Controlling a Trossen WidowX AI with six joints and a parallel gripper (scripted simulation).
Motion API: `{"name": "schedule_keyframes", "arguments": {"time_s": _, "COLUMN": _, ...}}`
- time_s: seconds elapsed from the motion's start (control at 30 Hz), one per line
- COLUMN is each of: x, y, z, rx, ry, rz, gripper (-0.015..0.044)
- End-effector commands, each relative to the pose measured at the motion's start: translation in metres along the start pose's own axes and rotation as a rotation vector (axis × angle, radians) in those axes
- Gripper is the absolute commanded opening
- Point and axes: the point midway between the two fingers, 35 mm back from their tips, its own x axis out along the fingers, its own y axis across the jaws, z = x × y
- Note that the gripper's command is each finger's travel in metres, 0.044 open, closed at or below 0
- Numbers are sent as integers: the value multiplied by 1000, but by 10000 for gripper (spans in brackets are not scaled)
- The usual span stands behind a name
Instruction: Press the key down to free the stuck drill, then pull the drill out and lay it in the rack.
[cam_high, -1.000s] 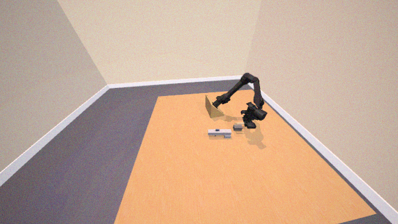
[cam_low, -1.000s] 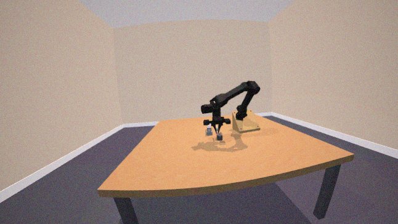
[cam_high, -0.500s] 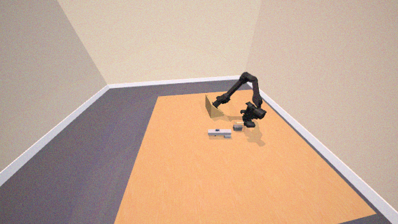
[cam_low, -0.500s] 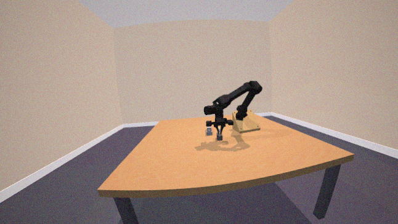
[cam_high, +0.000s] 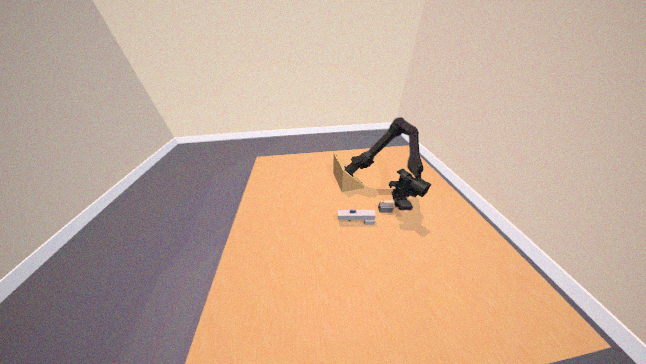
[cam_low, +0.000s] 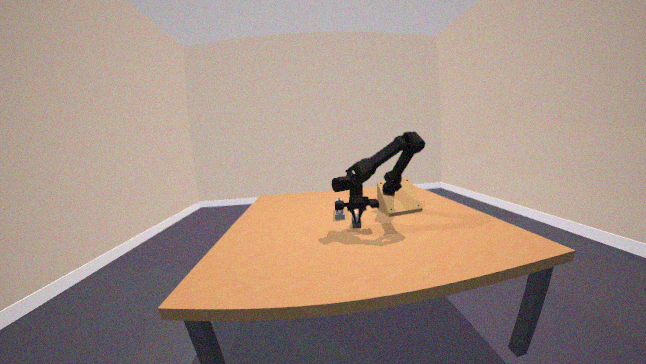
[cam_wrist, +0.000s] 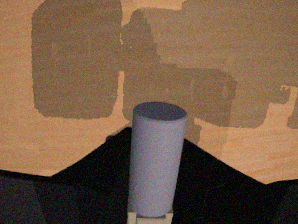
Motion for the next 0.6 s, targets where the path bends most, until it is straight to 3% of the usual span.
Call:
{"name": "schedule_keyframes", "arguments": {"time_s": 0.0, "x": 4, "y": 0, "z": -1, "rx": 4, "ry": 4, "rz": 1, "gripper": 0}}
{"name": "schedule_keyframes", "arguments": {"time_s": 0.57, "x": 22, "y": 0, "z": 0, "rx": 4, "ry": 3, "rz": 1, "gripper": 0}}
